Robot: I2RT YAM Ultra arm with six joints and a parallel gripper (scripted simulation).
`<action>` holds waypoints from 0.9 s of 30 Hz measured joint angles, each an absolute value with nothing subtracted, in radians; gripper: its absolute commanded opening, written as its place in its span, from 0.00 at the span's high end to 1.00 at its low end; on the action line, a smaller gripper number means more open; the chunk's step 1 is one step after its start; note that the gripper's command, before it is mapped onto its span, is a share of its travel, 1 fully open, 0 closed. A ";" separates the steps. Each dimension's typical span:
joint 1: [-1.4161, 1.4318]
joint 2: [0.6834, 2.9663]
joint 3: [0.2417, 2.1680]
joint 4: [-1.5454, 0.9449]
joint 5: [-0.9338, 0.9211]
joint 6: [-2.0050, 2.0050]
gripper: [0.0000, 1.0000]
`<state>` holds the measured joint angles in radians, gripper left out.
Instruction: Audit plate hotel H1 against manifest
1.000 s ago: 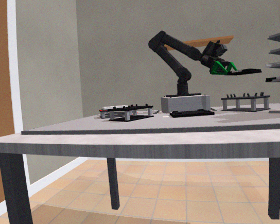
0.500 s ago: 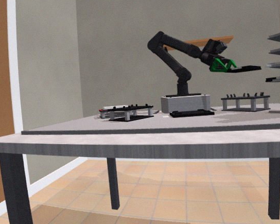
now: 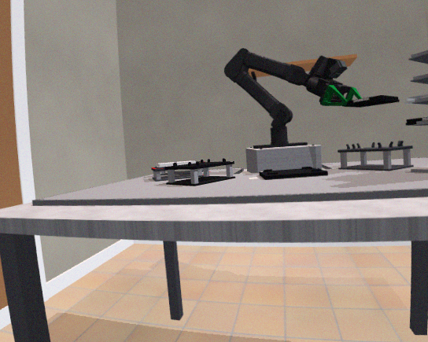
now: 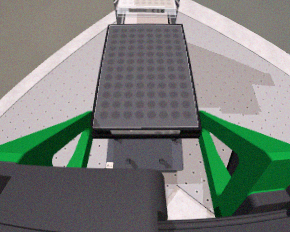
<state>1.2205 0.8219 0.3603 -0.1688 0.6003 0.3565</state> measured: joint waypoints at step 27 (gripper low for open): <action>1.227 0.794 0.449 -0.285 0.605 0.361 0.14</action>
<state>1.2266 0.7944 0.4488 -0.2852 0.6052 0.3611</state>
